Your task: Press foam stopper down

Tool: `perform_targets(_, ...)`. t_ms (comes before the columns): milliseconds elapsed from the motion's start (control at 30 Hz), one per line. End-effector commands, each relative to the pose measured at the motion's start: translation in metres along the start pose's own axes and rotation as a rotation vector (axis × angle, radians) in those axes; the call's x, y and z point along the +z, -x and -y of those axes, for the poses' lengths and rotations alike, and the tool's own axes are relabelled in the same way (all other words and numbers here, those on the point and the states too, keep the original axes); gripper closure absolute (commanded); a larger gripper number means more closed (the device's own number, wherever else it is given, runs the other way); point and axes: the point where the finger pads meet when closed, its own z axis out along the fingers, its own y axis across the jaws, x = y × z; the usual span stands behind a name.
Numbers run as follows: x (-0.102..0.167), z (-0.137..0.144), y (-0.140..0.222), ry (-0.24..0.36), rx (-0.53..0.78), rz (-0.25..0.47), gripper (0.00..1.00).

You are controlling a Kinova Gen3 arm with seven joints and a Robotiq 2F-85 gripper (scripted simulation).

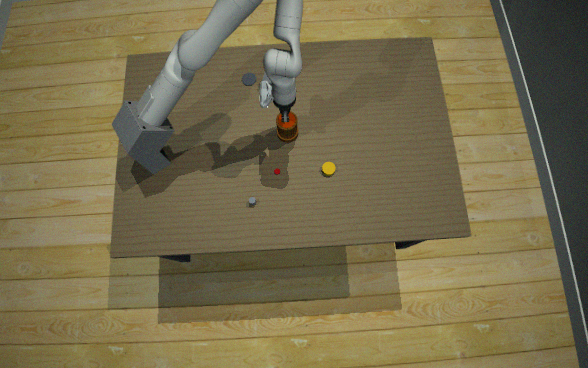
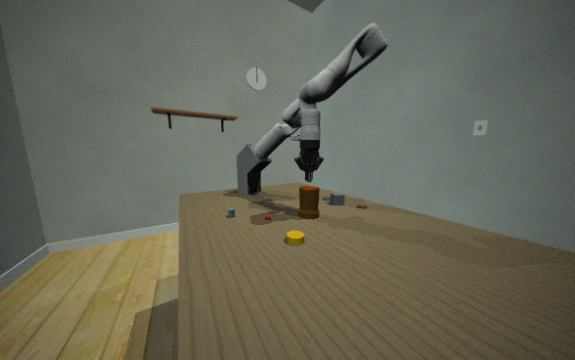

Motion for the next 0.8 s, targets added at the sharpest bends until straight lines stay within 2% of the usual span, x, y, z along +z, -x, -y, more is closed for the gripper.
perform_targets(0, -0.008, 0.0, 0.005, -0.002, -0.004, 0.016, 1.0)
perform_targets(767, -0.024, 0.0, 0.005, -0.002, -0.004, 0.015, 1.0)
